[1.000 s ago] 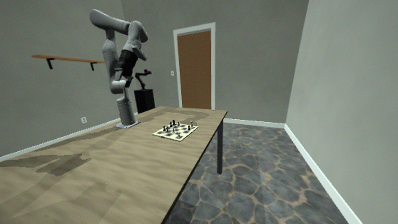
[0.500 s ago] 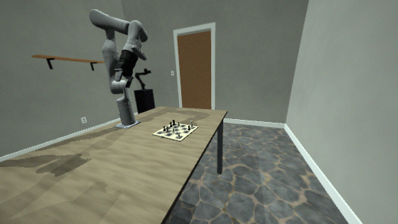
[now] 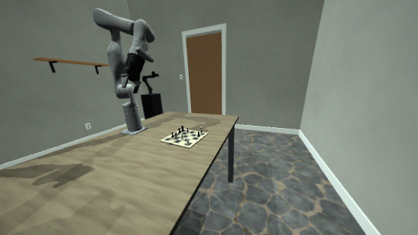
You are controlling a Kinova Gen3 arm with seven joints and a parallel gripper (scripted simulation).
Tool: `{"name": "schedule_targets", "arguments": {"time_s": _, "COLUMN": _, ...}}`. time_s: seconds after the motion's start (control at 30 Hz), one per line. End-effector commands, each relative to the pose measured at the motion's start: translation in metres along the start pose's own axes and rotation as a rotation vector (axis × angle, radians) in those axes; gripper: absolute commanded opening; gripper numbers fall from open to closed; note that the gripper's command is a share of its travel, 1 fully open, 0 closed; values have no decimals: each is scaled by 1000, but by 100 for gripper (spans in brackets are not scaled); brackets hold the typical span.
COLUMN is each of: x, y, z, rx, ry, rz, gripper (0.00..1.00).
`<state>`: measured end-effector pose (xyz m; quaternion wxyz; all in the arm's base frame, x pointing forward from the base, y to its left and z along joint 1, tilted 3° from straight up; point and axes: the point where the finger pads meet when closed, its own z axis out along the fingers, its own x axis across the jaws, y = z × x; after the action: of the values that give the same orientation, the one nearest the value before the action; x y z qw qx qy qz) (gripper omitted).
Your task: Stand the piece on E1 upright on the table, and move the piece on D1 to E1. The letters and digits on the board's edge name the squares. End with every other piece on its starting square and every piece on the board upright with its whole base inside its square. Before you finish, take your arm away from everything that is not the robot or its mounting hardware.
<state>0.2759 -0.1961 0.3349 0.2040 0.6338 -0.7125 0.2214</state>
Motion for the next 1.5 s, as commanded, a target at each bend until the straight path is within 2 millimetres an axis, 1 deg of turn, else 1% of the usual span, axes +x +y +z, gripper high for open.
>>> {"name": "schedule_targets", "arguments": {"time_s": 0.0, "x": 0, "y": 2, "z": 5, "rx": -23, "ry": -27, "rz": 65, "gripper": 100}}
{"name": "schedule_targets", "arguments": {"time_s": 0.37, "x": -5, "y": 0, "z": 19, "rx": -84, "ry": -122, "rz": 303, "gripper": 100}}
{"name": "schedule_targets", "arguments": {"time_s": 0.47, "x": -2, "y": -1, "z": 21, "rx": -89, "ry": -121, "rz": 326, "gripper": 100}}
{"name": "schedule_targets", "arguments": {"time_s": 0.5, "x": -6, "y": -1, "z": 22, "rx": -101, "ry": -141, "rz": 356, "gripper": 100}}
{"name": "schedule_targets", "arguments": {"time_s": 0.93, "x": -17, "y": -4, "z": 46, "rx": -262, "ry": -266, "rz": 770, "gripper": 100}}
{"name": "schedule_targets", "arguments": {"time_s": 1.0, "x": -17, "y": -4, "z": 46, "rx": -262, "ry": -266, "rz": 770, "gripper": 100}}
{"name": "schedule_targets", "arguments": {"time_s": 1.07, "x": -19, "y": -4, "z": 50, "rx": -296, "ry": -282, "rz": 843, "gripper": 100}}
{"name": "schedule_targets", "arguments": {"time_s": 1.1, "x": -19, "y": -5, "z": 50, "rx": -295, "ry": -283, "rz": 843, "gripper": 100}}
{"name": "schedule_targets", "arguments": {"time_s": 1.13, "x": -20, "y": -5, "z": 52, "rx": -313, "ry": -291, "rz": 880, "gripper": 100}}
{"name": "schedule_targets", "arguments": {"time_s": 1.2, "x": -20, "y": -7, "z": 52, "rx": -307, "ry": -293, "rz": 881, "gripper": 100}}
{"name": "schedule_targets", "arguments": {"time_s": 1.23, "x": -21, "y": -6, "z": 54, "rx": -330, "ry": -299, "rz": 918, "gripper": 100}}
{"name": "schedule_targets", "arguments": {"time_s": 1.43, "x": -21, "y": -6, "z": 54, "rx": -321, "ry": -300, "rz": 903, "gripper": 100}}
{"name": "schedule_targets", "arguments": {"time_s": 1.47, "x": -22, "y": -6, "z": 56, "rx": -347, "ry": -306, "rz": 957, "gripper": 100}}
